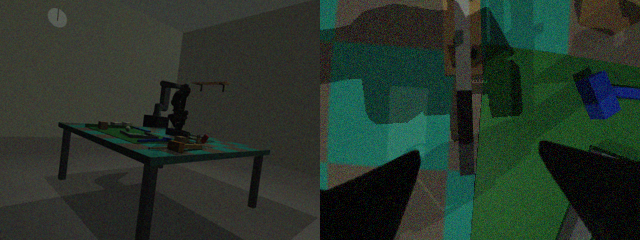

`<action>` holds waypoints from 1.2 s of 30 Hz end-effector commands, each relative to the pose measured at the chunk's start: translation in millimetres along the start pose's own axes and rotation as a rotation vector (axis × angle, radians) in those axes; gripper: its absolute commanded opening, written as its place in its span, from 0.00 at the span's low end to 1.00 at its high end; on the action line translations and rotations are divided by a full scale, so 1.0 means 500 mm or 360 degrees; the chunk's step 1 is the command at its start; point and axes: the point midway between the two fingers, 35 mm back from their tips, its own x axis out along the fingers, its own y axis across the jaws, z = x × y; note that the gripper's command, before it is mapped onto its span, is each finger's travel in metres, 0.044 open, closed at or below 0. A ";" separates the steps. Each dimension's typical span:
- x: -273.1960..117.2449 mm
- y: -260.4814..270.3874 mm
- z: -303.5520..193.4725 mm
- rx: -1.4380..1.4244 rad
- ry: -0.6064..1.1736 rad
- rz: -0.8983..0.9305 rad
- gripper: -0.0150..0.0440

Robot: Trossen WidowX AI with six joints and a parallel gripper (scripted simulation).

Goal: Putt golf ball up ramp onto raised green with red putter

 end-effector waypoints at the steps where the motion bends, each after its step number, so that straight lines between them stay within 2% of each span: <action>1: 0.010 0.017 0.005 0.0051 -0.0030 0.0022 1.00; 16: 0.060 0.024 0.000 0.0051 -0.0031 0.0023 1.00; 21: 0.100 0.025 -0.010 0.0051 -0.0031 0.0023 1.00; 36: 0.126 0.026 -0.016 0.0051 -0.0031 0.0023 1.00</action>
